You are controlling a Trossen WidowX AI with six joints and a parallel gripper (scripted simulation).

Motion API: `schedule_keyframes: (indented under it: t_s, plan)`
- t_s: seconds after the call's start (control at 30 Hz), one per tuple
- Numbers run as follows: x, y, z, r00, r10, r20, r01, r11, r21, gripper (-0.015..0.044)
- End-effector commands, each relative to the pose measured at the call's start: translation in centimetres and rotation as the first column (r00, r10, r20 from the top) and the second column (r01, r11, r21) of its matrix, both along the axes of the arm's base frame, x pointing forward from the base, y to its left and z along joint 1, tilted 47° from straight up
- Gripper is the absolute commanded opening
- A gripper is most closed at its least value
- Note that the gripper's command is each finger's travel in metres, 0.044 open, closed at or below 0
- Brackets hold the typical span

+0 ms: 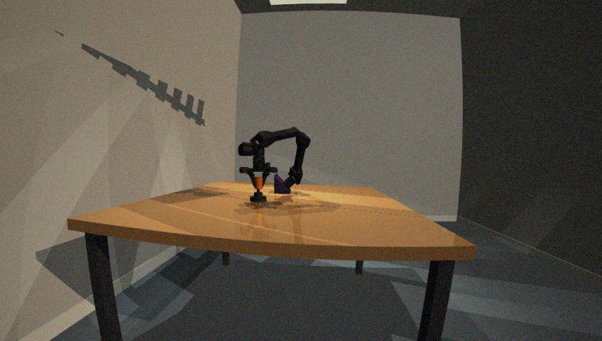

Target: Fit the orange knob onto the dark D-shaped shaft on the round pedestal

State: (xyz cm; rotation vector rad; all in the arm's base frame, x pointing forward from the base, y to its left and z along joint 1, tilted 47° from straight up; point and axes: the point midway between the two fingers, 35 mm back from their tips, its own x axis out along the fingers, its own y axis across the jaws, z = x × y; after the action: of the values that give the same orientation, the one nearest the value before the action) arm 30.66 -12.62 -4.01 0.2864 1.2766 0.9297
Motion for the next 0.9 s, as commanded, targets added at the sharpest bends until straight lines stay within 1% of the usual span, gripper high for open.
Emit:
schedule_keyframes:
  t_s: [0.0, 0.87]
  plan:
    - [0.15, -0.09, 0.05, 1.0, -0.002, 0.002, 0.002, 1.0, -0.003, 0.0]
    - [-0.14, -0.12, 0.06, 1.0, -0.002, 0.002, 0.002, 1.0, -0.003, 0.0]
